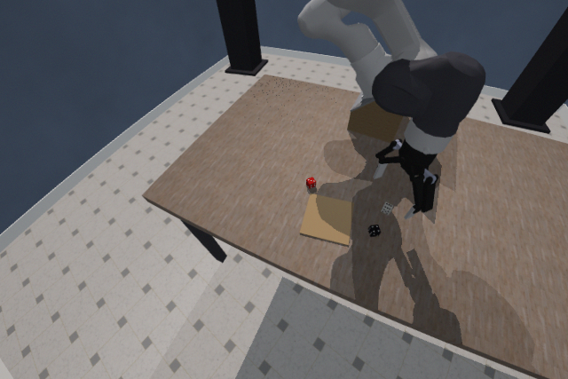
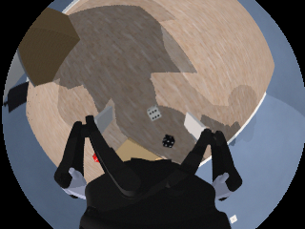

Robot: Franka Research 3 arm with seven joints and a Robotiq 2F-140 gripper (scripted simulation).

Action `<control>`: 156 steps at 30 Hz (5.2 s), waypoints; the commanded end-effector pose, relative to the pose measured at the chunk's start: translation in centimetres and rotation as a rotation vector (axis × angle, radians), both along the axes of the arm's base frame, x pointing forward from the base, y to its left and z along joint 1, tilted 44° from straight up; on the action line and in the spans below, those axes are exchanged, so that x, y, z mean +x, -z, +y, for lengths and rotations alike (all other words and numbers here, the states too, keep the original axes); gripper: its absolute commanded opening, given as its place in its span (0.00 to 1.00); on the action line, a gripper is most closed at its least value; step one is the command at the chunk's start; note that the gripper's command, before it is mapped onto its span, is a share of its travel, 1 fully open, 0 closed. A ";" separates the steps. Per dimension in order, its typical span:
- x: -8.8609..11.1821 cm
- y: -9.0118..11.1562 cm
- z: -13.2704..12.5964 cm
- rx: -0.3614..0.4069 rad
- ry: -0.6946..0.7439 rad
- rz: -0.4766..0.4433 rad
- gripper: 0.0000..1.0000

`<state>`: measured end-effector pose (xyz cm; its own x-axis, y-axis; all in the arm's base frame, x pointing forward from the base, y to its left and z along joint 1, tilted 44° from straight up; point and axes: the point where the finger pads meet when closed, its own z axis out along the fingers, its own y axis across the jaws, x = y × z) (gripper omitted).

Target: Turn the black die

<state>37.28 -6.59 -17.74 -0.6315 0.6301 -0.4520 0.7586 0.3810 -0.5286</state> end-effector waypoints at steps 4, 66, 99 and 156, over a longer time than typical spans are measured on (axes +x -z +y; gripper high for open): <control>0.0 0.0 0.1 0.001 0.005 -0.005 1.00; 11.1 -6.9 2.4 -0.043 0.202 -0.189 1.00; 11.1 -6.4 1.9 -0.133 0.606 -0.572 1.00; 10.9 -5.5 1.2 -0.306 1.376 -1.295 1.00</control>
<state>48.19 -5.50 -12.11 0.8853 0.2213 -0.4089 0.4368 -0.6971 0.5685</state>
